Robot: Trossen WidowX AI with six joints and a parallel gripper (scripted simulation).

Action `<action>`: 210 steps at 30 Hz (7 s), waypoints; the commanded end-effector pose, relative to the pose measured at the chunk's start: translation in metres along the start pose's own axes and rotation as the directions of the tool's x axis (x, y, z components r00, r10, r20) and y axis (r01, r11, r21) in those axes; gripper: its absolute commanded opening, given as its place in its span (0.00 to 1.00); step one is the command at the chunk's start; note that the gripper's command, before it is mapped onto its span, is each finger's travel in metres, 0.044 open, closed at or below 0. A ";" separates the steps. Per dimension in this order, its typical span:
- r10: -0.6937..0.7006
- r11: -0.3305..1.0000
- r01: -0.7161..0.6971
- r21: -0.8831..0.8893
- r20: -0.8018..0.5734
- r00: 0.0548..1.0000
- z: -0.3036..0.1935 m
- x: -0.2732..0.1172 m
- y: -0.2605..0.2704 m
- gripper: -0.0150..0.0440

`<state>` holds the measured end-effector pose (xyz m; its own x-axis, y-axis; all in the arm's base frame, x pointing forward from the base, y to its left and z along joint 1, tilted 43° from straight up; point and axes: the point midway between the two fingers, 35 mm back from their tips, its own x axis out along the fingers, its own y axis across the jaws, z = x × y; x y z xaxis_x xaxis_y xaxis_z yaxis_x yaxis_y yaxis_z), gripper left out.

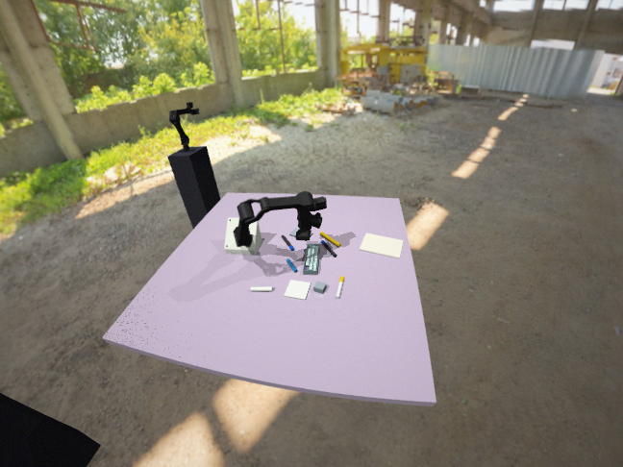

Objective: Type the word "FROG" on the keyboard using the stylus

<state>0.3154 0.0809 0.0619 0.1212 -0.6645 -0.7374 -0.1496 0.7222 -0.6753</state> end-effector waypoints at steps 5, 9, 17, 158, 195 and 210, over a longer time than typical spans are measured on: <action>0.002 1.000 -0.002 -0.014 -0.003 1.000 0.000 0.000 -0.001 0.39; 0.048 0.955 -0.062 -0.291 -0.056 0.997 -0.007 0.007 -0.014 0.51; 0.169 0.543 -0.232 -0.807 -0.166 0.972 -0.025 0.020 -0.042 0.51; 0.486 -0.127 -0.209 -0.969 -0.245 0.839 -0.057 0.041 -0.074 0.25; 0.667 0.692 -0.680 -0.241 -0.145 0.731 -0.030 0.024 -0.046 0.25; 0.731 0.673 -0.686 0.277 -0.102 0.675 -0.019 0.016 -0.037 0.25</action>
<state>0.3025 0.0370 0.0750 -0.1345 0.0402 -0.9901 -0.0039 0.9991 0.0412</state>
